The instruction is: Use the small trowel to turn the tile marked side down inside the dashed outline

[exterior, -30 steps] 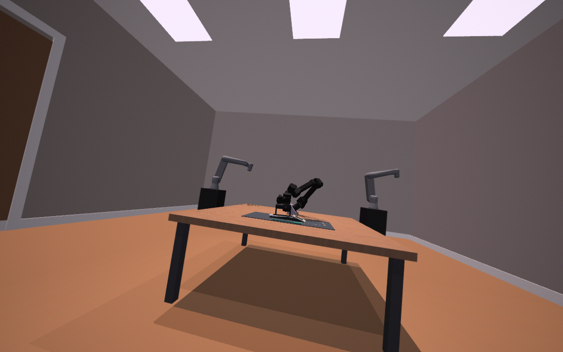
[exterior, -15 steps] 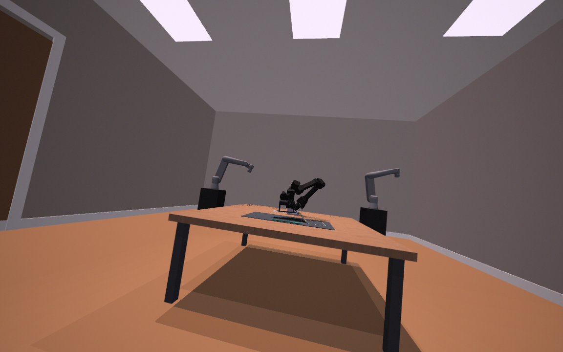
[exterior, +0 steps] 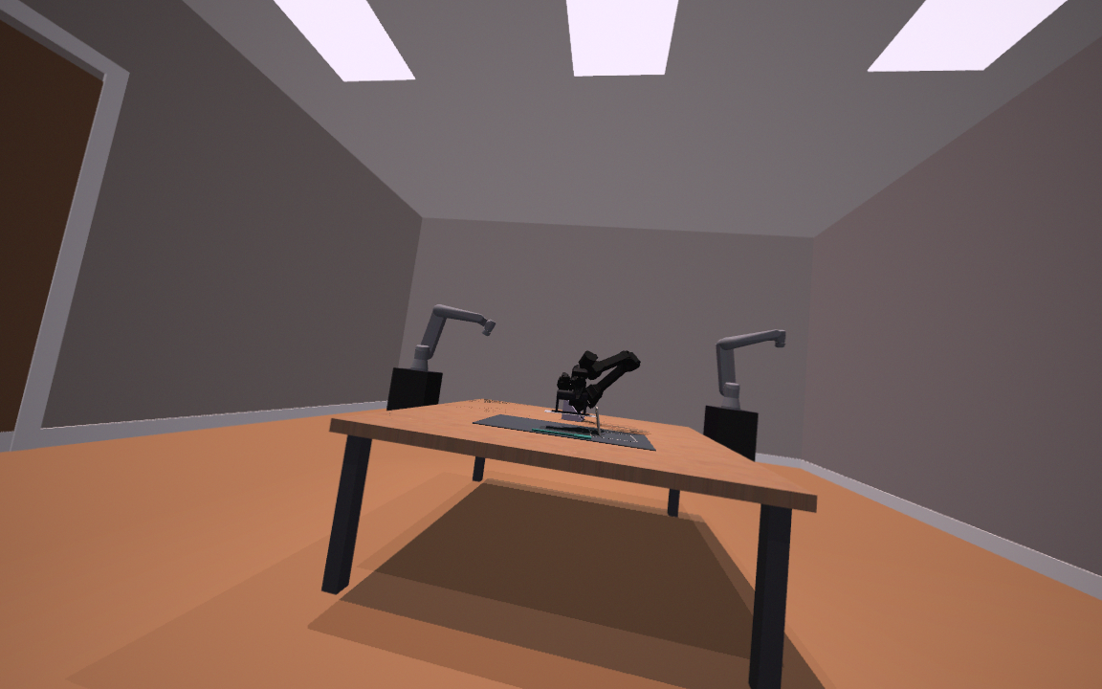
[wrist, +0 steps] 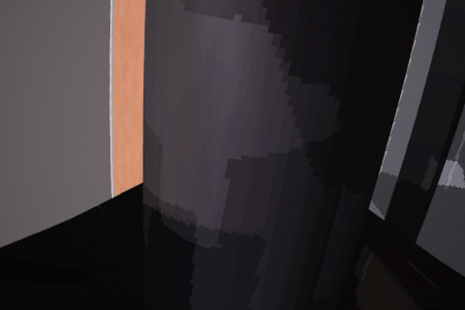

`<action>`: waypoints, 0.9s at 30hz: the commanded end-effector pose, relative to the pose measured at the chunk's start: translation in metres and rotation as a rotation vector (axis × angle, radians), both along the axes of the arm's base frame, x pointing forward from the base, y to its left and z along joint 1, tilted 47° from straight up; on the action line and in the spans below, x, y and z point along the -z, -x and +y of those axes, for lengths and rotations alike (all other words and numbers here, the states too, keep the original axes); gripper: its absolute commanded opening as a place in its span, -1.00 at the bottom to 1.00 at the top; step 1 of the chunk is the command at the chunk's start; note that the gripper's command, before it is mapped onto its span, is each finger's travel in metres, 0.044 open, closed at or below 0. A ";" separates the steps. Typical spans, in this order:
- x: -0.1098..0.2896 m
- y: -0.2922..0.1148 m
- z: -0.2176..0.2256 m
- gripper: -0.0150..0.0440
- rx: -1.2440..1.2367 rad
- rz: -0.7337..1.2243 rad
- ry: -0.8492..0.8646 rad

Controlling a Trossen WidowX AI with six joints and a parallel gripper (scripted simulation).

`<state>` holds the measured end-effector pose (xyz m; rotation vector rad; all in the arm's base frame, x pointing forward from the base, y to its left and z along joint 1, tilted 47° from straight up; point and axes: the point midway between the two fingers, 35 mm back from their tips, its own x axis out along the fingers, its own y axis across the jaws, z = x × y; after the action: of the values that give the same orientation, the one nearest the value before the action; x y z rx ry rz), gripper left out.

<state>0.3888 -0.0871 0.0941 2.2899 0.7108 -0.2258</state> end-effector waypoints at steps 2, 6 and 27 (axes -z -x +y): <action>-0.009 0.001 0.006 -0.49 0.012 -0.003 0.005; -0.014 0.000 0.015 -0.49 0.012 -0.003 0.004; 0.008 0.002 -0.048 -0.49 0.012 -0.003 0.008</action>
<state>0.3842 -0.1293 0.0808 2.3009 0.7019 -0.2542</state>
